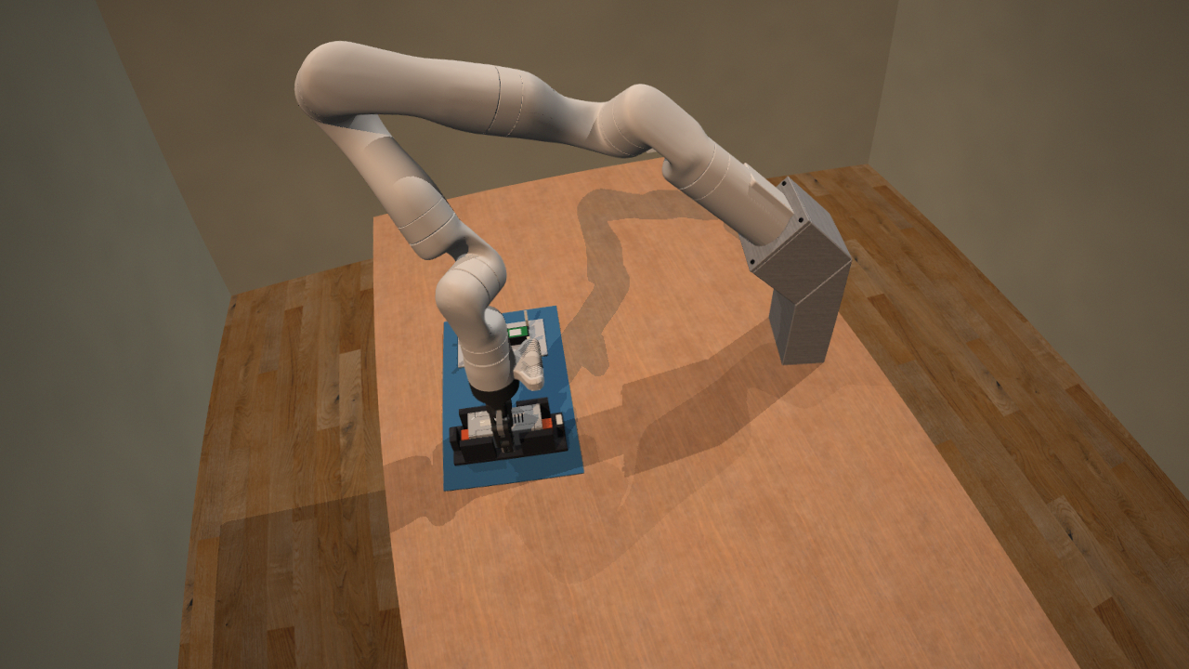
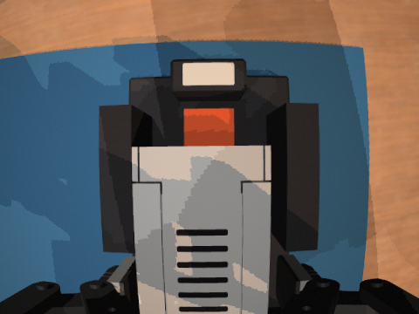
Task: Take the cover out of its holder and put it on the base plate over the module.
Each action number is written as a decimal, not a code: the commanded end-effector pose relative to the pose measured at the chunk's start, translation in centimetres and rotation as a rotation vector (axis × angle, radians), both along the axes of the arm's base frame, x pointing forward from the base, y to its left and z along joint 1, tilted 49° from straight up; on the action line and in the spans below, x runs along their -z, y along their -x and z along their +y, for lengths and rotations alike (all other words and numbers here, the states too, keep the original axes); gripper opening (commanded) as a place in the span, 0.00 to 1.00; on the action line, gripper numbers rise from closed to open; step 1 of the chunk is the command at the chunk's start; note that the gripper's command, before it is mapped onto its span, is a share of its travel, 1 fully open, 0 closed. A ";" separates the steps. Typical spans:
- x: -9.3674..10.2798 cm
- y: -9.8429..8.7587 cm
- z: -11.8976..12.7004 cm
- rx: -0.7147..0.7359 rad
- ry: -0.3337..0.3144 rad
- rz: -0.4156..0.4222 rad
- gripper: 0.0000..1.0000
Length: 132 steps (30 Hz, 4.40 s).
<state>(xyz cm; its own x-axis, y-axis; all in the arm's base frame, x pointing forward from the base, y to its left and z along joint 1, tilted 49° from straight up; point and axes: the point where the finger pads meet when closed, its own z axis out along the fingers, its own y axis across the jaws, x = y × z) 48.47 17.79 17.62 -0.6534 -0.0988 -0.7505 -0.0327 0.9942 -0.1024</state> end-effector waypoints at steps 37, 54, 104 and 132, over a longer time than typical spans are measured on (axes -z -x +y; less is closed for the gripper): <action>0.0 0.0 0.0 -0.001 -0.001 -0.001 0.00; -0.1 0.0 -0.2 0.003 0.001 -0.001 0.00; -3.9 4.6 0.0 0.003 0.003 0.000 0.00; -3.7 4.5 -0.1 0.005 0.006 0.002 0.00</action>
